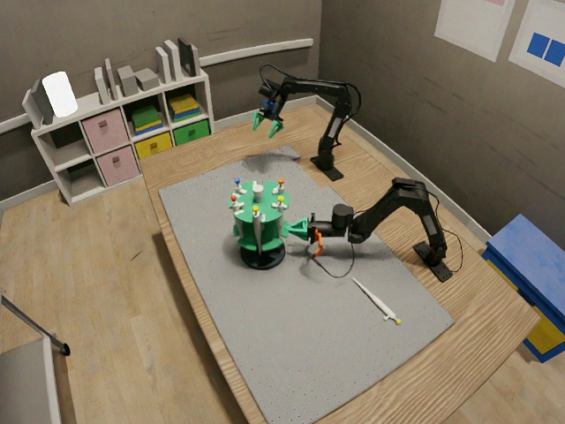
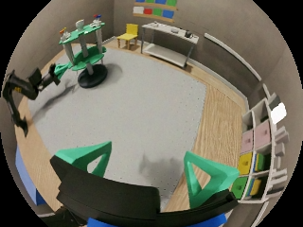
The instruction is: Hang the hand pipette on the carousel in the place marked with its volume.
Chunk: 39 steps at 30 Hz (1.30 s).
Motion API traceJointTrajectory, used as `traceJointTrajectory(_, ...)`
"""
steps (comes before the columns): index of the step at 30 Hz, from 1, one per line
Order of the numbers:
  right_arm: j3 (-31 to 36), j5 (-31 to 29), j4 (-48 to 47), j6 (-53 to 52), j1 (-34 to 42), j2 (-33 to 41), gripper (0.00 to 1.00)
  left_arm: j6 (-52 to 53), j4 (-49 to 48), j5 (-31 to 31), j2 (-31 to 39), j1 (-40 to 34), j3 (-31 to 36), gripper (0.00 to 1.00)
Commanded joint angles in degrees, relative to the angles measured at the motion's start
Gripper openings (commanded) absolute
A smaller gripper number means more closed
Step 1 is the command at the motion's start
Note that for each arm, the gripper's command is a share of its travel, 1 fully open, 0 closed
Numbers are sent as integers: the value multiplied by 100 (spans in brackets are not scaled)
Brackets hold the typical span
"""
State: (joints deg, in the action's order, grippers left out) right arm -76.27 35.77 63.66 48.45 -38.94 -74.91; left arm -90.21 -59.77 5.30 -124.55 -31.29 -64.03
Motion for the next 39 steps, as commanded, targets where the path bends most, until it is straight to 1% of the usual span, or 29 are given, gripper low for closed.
traceJointTrajectory(1, -58, 134, -52, 60, -64, -56, 100, 67, -48, -26, 213, 78, -146, 0)
traceJointTrajectory(31, -58, 134, -52, 60, -64, -56, 100, 67, -48, -26, 213, 78, -146, 0)
traceJointTrajectory(33, -58, 134, -52, 60, -64, -56, 100, 82, -93, -643, 220, 280, -26, 0)
traceJointTrajectory(35, -58, 134, -52, 60, -64, -56, 100, 92, -36, -1182, 225, 471, -106, 0)
traceJointTrajectory(39, -58, 134, -52, 60, -64, -56, 100, 78, -42, -1311, 203, 548, -148, 0)
